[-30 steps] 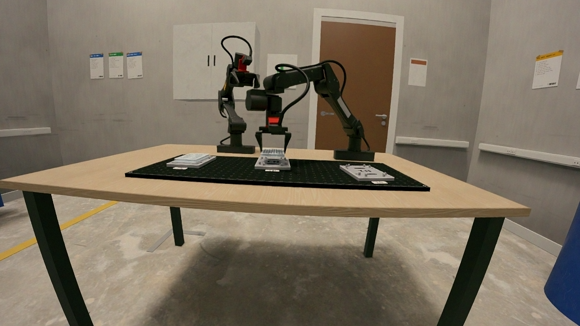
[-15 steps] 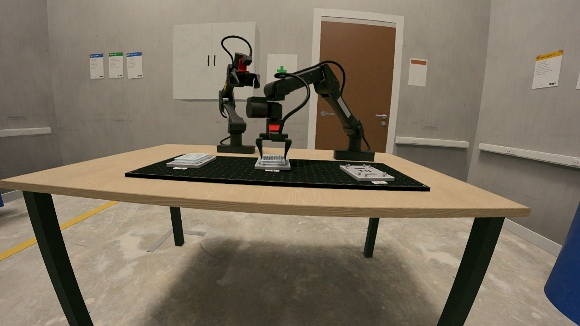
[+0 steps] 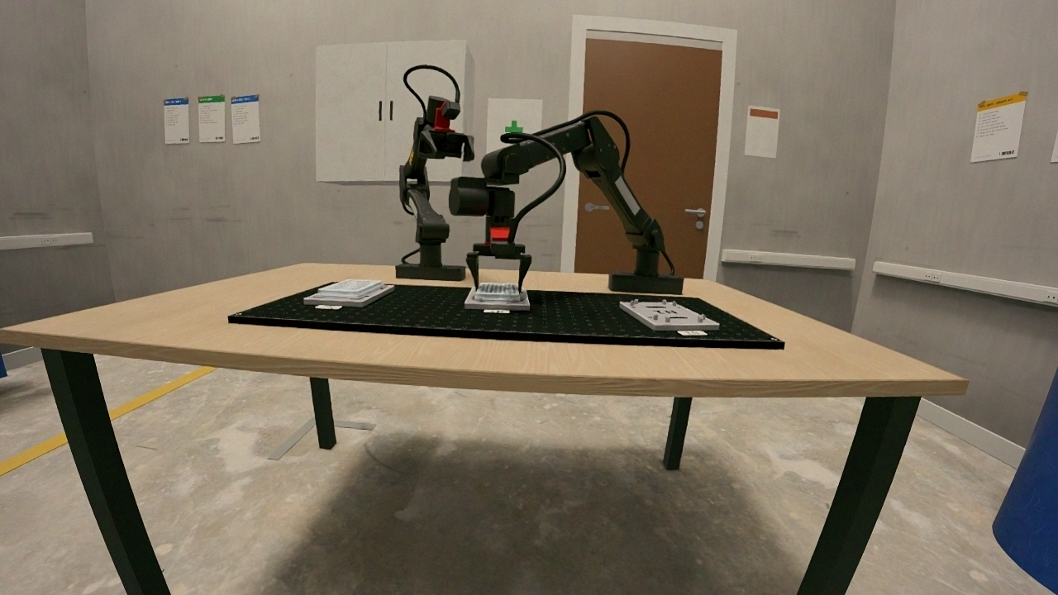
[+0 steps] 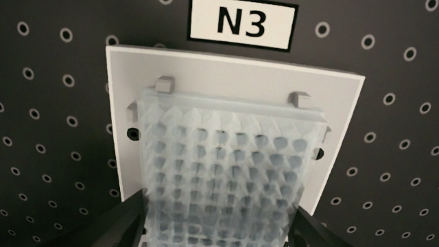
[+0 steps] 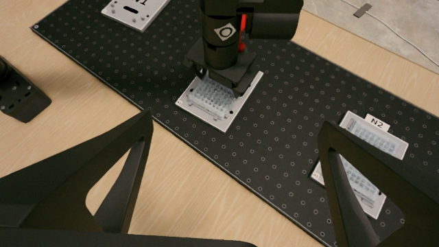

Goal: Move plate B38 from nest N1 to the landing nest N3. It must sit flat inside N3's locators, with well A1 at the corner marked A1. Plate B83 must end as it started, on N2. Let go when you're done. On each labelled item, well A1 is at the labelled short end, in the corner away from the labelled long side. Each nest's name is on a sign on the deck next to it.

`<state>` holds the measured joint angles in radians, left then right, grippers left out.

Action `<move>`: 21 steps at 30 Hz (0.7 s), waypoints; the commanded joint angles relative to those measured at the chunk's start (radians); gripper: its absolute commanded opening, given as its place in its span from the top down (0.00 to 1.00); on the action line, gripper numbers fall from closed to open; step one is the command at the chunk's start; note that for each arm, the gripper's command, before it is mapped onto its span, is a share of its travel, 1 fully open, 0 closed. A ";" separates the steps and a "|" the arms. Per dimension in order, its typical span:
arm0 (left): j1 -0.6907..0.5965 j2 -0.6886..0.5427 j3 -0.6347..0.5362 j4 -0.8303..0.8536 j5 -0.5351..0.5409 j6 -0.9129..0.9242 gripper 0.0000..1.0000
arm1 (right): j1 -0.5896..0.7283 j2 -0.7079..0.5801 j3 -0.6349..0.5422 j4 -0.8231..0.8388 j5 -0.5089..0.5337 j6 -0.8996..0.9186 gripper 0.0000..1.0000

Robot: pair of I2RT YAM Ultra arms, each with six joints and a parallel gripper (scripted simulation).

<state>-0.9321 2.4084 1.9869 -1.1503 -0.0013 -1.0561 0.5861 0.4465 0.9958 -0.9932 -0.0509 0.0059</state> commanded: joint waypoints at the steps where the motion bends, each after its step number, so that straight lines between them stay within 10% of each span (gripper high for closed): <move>1: -0.008 -0.002 0.019 -0.017 -0.016 -0.011 0.20 | -0.012 0.011 0.041 -0.016 -0.008 -0.008 0.00; 4: -0.008 -0.002 0.019 -0.017 -0.016 -0.012 0.00 | -0.014 0.012 0.030 -0.004 -0.008 -0.004 0.00; 21: 0.003 -0.079 0.021 -0.041 -0.016 0.007 0.00 | -0.016 0.012 0.030 -0.004 -0.009 -0.005 0.00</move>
<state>-0.9325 2.3577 1.9762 -1.1595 -0.0017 -1.0569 0.5819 0.4465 0.9958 -0.9932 -0.0532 0.0059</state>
